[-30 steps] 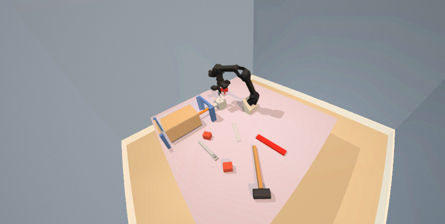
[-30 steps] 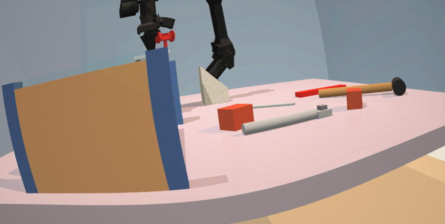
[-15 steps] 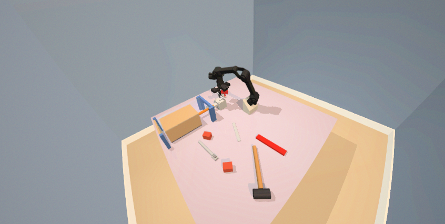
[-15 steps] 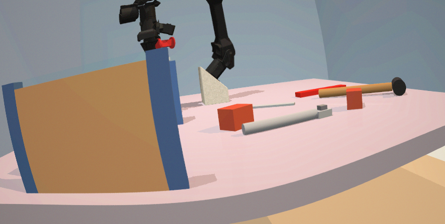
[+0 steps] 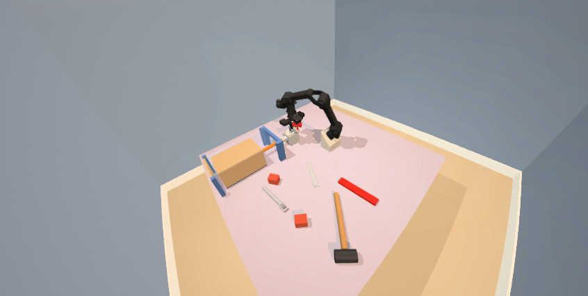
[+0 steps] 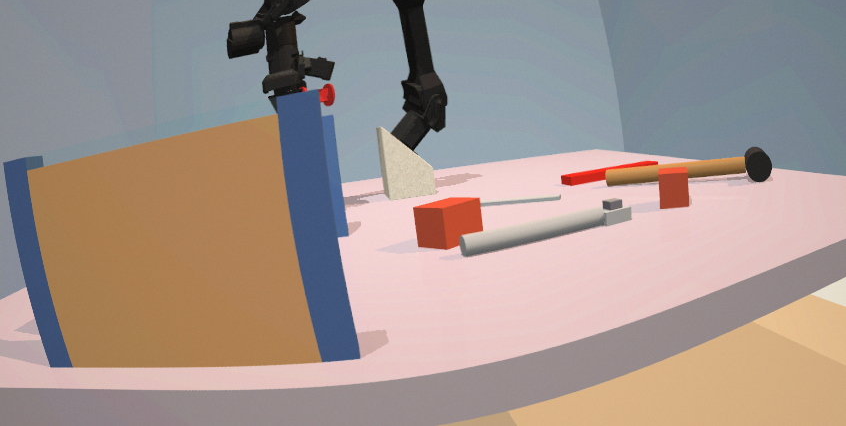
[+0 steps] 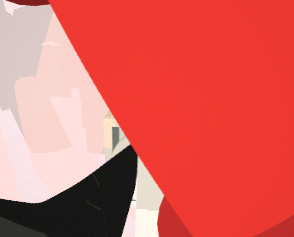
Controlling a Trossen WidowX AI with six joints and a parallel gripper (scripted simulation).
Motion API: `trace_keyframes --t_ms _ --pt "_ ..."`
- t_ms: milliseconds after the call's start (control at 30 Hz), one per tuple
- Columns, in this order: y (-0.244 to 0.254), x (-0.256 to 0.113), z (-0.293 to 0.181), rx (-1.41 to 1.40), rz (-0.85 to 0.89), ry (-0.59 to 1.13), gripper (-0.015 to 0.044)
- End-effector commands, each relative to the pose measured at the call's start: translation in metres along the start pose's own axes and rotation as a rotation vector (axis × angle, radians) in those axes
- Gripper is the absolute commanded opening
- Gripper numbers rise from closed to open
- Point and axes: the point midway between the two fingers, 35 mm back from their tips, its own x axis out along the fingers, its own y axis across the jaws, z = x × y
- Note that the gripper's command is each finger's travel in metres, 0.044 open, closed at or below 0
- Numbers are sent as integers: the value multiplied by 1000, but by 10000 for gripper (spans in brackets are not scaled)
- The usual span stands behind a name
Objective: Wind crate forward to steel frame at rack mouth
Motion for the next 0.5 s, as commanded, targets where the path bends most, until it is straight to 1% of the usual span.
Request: trace_keyframes --t_ms 0,200,467 --pt "0 5 0 3 -6 2 0" --pt "1 14 0 2 -4 1 0" --pt "0 7 0 1 -3 0 0"
